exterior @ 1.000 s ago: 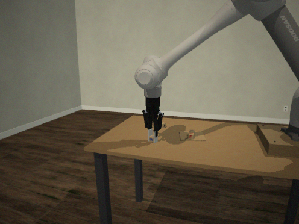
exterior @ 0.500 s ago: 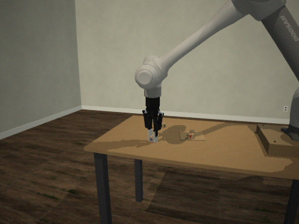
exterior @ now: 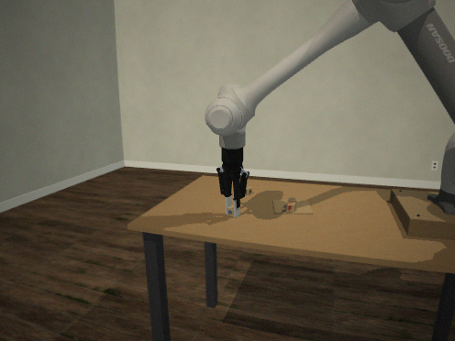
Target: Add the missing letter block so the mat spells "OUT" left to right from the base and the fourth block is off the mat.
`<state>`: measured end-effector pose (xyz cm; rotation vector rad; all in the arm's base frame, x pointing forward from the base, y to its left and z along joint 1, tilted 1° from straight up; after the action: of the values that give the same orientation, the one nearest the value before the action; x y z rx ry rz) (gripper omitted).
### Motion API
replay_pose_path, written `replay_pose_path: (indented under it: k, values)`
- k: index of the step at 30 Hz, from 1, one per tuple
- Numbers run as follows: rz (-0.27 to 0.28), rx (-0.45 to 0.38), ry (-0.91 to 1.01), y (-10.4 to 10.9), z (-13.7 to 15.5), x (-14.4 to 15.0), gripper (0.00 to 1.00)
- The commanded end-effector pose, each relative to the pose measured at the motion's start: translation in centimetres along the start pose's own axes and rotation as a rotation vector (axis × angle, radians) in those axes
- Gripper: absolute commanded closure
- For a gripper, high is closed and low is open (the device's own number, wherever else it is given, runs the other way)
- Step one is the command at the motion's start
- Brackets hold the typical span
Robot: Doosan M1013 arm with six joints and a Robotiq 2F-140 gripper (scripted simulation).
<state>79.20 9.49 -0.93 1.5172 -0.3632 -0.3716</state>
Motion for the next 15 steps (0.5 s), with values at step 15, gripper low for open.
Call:
replay_pose_path:
  k: [15]
  values:
    - [0.0,0.0,0.0,8.3,0.0,0.0,0.84]
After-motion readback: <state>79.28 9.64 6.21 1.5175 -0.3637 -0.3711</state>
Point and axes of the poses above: the point where the finger pads meet when closed, its own y axis back along the fingers, its own x axis across the jaws, z = x × y, the point moved 2 cm from there along y, back along the fingers, and after that the axes turned 2 degrees about -y, right-handed, at the moved point
